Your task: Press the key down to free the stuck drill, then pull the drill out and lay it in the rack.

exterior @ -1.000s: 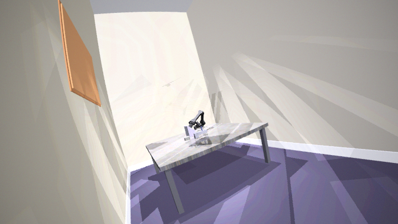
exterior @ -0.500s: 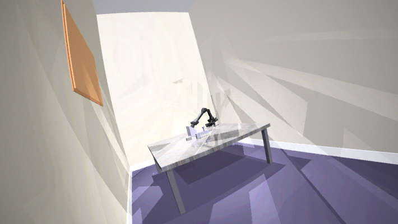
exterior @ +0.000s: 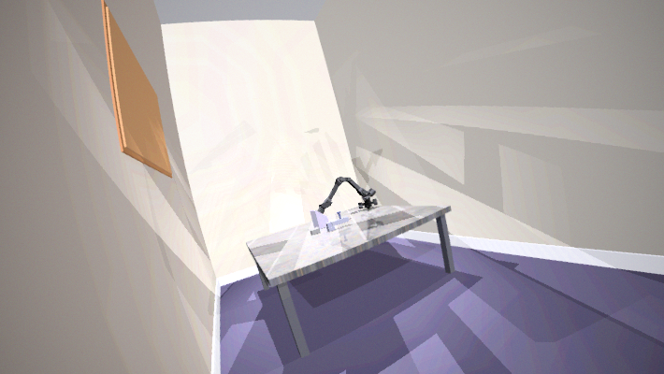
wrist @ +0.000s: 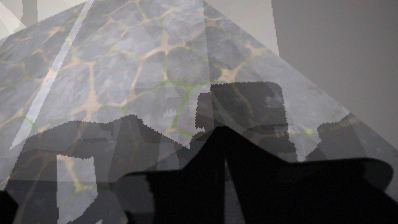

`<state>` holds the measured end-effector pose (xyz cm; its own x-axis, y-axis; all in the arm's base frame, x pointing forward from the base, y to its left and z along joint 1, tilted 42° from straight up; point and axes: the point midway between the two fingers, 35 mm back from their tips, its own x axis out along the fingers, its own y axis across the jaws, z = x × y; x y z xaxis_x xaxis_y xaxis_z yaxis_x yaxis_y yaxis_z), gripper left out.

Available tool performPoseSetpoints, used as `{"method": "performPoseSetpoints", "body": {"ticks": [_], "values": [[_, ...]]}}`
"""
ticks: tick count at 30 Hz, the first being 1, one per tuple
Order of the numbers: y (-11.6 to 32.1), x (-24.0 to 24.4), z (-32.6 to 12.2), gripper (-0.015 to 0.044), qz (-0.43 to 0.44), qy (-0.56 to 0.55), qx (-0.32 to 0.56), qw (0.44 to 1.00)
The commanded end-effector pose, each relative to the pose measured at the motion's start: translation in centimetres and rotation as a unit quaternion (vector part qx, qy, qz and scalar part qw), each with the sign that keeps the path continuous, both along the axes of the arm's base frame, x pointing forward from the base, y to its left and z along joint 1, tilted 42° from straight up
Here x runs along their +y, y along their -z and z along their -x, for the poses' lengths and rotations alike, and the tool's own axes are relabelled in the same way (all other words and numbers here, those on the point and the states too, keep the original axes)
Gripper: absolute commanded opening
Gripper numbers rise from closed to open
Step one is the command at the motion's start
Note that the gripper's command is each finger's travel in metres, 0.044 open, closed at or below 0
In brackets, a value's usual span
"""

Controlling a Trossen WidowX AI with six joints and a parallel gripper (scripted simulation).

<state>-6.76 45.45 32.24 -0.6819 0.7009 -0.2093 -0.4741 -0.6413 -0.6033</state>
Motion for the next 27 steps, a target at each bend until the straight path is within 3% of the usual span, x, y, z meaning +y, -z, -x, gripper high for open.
{"method": "performPoseSetpoints", "body": {"ticks": [1, 10, 16, 27], "values": [[0.1, -0.3, -5.4, 0.0000, 0.043, 0.088, 0.036, 0.995], [0.5, -2.1, -16.8, 0.0000, 0.101, 0.250, 0.122, 0.955], [4.8, -5.1, -25.5, 0.0000, 0.178, 0.359, 0.175, 0.899], [14.0, -17.1, -37.0, 0.0000, 0.323, 0.524, 0.307, 0.726]]}}
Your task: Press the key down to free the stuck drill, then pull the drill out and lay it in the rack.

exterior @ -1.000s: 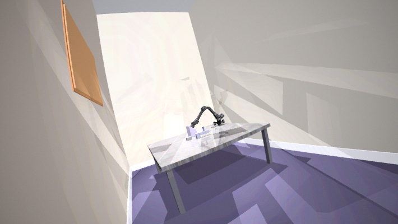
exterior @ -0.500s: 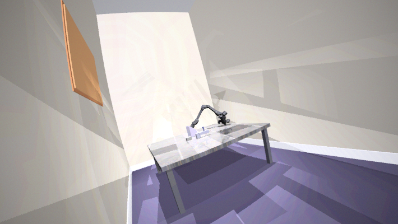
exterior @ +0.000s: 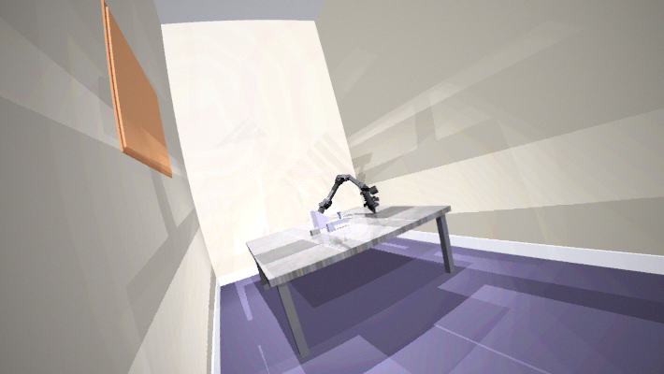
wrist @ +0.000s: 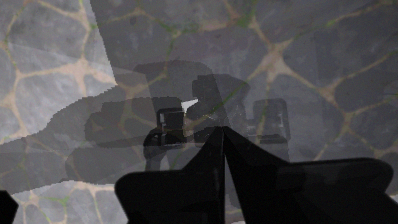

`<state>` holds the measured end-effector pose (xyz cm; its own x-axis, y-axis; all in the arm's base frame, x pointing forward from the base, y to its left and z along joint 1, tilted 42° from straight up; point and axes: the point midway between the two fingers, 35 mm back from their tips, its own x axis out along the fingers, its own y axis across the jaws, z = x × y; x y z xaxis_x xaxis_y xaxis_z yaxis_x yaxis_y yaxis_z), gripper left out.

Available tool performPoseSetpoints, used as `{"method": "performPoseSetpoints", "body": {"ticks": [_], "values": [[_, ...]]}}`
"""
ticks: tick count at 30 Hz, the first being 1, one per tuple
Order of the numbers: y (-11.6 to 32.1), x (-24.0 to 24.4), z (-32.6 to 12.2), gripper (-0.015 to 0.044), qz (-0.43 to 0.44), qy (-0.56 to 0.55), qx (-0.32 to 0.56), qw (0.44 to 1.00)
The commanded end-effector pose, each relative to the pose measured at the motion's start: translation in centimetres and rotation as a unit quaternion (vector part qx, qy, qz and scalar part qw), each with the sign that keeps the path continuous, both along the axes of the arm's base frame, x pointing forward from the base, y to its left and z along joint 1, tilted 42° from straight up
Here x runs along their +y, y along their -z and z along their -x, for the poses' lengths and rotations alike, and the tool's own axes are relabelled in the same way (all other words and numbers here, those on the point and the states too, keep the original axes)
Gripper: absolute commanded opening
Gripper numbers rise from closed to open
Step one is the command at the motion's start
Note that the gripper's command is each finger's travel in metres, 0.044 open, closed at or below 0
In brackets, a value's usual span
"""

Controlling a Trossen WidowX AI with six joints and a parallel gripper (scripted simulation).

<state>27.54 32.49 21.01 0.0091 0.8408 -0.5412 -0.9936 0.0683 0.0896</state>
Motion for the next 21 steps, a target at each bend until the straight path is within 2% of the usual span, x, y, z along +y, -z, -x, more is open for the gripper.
{"method": "performPoseSetpoints", "body": {"ticks": [1, 10, 18, 21], "values": [[3.5, -5.6, -3.3, 0.0000, 0.049, 0.088, 0.078, 0.992], [9.6, -19.2, -5.7, 0.0000, 0.112, 0.273, 0.275, 0.915], [13.1, -30.8, -1.9, 0.0000, 0.106, 0.415, 0.479, 0.766], [13.3, -32.4, -0.9, 0.0000, 0.098, 0.434, 0.513, 0.734]]}}
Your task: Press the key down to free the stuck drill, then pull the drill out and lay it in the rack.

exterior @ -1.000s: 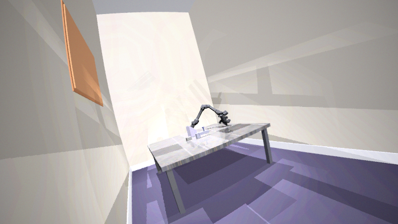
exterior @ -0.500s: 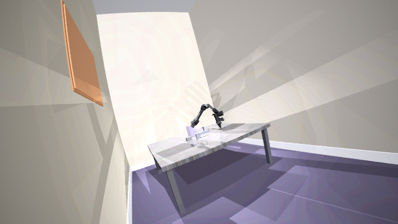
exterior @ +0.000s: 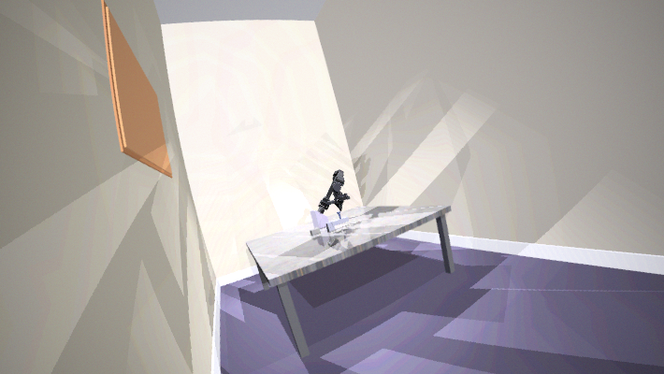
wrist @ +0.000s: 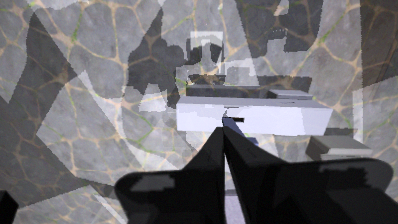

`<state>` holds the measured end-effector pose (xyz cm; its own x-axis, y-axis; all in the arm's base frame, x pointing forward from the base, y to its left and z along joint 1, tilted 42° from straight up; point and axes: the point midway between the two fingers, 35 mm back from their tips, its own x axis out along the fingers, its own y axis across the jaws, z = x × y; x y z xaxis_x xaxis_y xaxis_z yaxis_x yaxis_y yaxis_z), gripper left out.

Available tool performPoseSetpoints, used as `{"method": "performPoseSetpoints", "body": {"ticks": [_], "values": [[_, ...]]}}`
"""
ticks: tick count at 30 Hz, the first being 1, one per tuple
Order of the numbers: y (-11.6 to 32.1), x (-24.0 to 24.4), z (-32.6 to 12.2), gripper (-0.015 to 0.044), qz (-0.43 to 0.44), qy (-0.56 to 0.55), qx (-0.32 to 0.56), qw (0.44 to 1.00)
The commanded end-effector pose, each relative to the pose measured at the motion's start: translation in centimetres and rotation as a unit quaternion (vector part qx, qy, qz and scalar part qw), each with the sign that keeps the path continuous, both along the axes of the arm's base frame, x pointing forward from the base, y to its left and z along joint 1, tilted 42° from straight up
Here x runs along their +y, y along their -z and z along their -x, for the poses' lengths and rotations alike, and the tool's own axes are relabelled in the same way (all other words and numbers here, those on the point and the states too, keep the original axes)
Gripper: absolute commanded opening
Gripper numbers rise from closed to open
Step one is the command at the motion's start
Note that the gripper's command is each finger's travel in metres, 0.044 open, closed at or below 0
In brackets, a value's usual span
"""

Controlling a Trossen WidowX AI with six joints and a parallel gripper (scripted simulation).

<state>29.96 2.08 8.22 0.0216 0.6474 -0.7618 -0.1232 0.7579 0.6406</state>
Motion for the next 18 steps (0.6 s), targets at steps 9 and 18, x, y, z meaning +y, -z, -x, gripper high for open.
{"method": "performPoseSetpoints", "body": {"ticks": [9, 18], "values": [[0.6, -1.7, 1.4, 0.0000, -0.011, 0.040, 0.048, 0.998], [1.6, -1.1, 1.7, 0.0000, -0.012, 0.044, 0.054, 0.997]]}}
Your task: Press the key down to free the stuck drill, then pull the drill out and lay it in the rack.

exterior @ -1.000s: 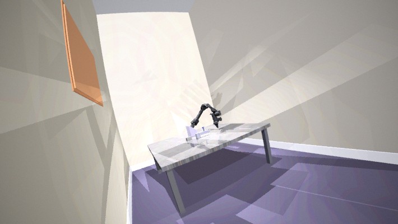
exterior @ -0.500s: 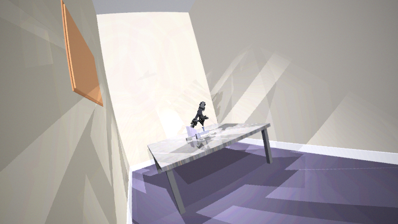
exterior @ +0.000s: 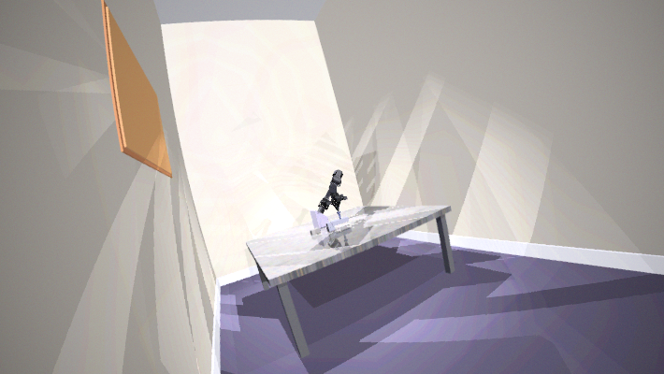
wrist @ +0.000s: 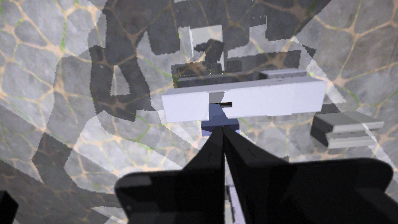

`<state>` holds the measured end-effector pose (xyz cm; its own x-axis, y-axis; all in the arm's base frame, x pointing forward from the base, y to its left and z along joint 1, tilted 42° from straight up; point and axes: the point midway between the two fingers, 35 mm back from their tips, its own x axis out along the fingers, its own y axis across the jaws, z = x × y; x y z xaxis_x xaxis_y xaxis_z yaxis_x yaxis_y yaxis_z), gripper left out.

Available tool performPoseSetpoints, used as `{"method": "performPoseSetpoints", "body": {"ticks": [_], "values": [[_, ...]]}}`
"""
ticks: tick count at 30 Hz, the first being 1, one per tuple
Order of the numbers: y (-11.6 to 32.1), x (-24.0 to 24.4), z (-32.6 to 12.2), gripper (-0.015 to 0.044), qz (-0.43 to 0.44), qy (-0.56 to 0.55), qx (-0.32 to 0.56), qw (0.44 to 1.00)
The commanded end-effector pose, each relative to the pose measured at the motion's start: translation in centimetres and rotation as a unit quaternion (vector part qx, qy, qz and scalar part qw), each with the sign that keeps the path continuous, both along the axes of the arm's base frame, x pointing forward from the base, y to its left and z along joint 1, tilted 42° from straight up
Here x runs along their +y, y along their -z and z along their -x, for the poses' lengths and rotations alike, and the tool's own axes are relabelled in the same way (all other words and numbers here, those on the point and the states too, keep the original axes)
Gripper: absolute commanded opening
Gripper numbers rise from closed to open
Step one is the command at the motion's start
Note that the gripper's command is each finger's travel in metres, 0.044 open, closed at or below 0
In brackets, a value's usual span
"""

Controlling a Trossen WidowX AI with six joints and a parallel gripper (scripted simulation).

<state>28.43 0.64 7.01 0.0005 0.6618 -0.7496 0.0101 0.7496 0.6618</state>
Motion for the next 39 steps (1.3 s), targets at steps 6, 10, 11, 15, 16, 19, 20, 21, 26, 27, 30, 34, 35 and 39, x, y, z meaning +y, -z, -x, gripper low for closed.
{"method": "performPoseSetpoints", "body": {"ticks": [6, 10, 11, 15, 16, 19, 20, 21, 26, 27, 30, 34, 35, 39], "values": [[0.55, 0.41, 0.11, 0.0000, -0.002, 0.001, 0.003, 1.000], [0.66, 0.48, 0.06, 0.0000, -0.002, 0.001, 0.003, 1.000], [0.69, 0.51, 0.04, 0.0000, -0.002, 0.001, 0.003, 1.000], [0.81, 0.64, -0.03, 0.0000, -0.003, 0.001, 0.003, 1.000], [0.83, 0.66, -0.05, 0.0000, -0.003, 0.001, 0.003, 1.000], [0.89, 0.75, -0.07, 0.0000, -0.003, 0.001, 0.003, 1.000], [0.91, 0.77, -0.08, 0.0000, -0.003, 0.001, 0.003, 1.000], [0.93, 0.80, -0.07, 0.0000, -0.003, 0.001, 0.003, 1.000], [1.02, 0.93, 0.01, 0.0000, -0.003, 0.001, 0.003, 1.000], [1.04, 0.96, 0.03, 0.0000, -0.003, 0.001, 0.003, 1.000], [1.09, 1.05, 0.11, 0.0000, -0.003, 0.001, 0.003, 1.000], [1.14, 1.17, 0.20, 0.0000, -0.003, 0.001, 0.003, 1.000], [1.15, 1.20, 0.22, 0.0000, -0.003, 0.001, 0.003, 1.000], [1.20, 1.31, 0.31, 0.0000, -0.003, 0.001, 0.003, 1.000]]}}
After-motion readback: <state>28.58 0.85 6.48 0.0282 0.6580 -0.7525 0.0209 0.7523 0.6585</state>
